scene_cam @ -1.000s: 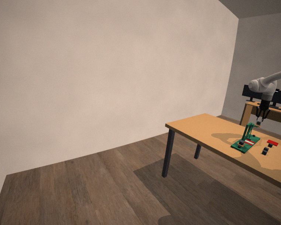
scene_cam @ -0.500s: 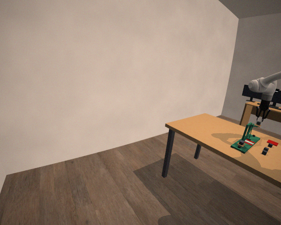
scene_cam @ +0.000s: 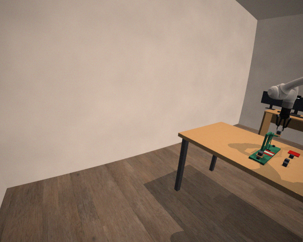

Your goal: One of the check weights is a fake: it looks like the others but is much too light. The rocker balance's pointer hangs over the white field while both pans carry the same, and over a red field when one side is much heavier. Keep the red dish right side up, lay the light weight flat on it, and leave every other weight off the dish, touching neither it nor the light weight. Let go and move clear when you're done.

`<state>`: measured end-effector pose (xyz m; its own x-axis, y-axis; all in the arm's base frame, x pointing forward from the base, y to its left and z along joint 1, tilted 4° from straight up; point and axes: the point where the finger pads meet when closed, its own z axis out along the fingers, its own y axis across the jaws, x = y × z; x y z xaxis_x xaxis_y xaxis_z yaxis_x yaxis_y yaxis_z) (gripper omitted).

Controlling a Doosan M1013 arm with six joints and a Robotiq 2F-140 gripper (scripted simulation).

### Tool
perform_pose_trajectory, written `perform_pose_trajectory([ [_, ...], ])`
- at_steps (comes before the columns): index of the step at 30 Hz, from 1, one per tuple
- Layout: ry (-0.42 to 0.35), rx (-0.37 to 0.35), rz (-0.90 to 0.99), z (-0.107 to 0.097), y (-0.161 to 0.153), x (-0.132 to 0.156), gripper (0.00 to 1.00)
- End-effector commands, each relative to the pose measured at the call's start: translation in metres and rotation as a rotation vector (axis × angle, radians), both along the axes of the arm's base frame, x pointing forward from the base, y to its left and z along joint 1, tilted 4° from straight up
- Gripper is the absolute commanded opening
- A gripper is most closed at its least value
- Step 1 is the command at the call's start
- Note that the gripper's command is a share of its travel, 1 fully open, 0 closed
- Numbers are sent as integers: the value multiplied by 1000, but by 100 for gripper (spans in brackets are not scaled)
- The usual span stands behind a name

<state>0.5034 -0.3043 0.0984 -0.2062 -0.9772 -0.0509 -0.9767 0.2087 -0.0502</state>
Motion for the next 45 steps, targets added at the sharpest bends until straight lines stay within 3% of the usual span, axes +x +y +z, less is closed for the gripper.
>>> perform_pose_trajectory([
  [1, -8, -5, 4, -1, -2, 6, 24],
  [45, -8, -5, 4, -31, 6, 9, 24],
])
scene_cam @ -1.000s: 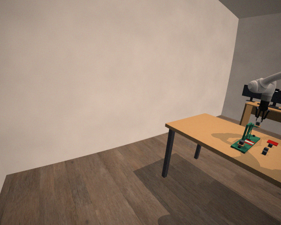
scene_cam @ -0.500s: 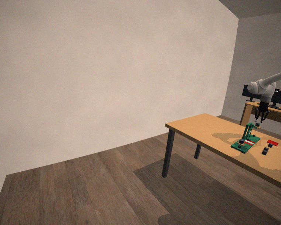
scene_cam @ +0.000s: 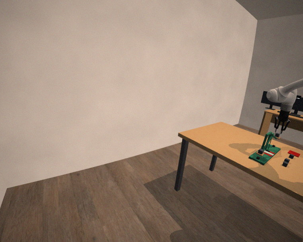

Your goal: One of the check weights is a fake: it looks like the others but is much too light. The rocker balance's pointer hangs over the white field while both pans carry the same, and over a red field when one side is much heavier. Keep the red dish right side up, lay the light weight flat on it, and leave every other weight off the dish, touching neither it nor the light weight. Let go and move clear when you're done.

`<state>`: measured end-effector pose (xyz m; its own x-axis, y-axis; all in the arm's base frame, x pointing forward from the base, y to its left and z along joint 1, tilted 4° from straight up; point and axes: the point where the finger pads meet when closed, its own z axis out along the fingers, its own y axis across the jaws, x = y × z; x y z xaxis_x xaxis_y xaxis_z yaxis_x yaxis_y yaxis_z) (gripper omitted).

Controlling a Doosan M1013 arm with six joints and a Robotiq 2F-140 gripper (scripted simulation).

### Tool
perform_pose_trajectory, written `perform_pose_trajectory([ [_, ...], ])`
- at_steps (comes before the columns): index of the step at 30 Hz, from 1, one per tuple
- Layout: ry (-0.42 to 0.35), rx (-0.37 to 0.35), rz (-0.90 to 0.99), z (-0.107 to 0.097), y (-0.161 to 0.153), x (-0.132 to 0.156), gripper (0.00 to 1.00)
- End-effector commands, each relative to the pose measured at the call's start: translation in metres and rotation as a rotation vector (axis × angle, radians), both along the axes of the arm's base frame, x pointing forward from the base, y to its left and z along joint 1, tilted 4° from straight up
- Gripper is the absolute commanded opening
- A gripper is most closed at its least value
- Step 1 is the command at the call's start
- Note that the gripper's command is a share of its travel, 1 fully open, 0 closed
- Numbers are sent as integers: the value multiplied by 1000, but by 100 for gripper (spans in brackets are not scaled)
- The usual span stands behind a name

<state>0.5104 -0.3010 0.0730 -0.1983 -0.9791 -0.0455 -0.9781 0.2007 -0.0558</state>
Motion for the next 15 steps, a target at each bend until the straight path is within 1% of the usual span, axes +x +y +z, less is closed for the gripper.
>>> perform_pose_trajectory([
  [1, -4, 2, -4, -6, 3, 2, 24],
  [15, -4, 2, -4, -16, 6, 3, 24],
])
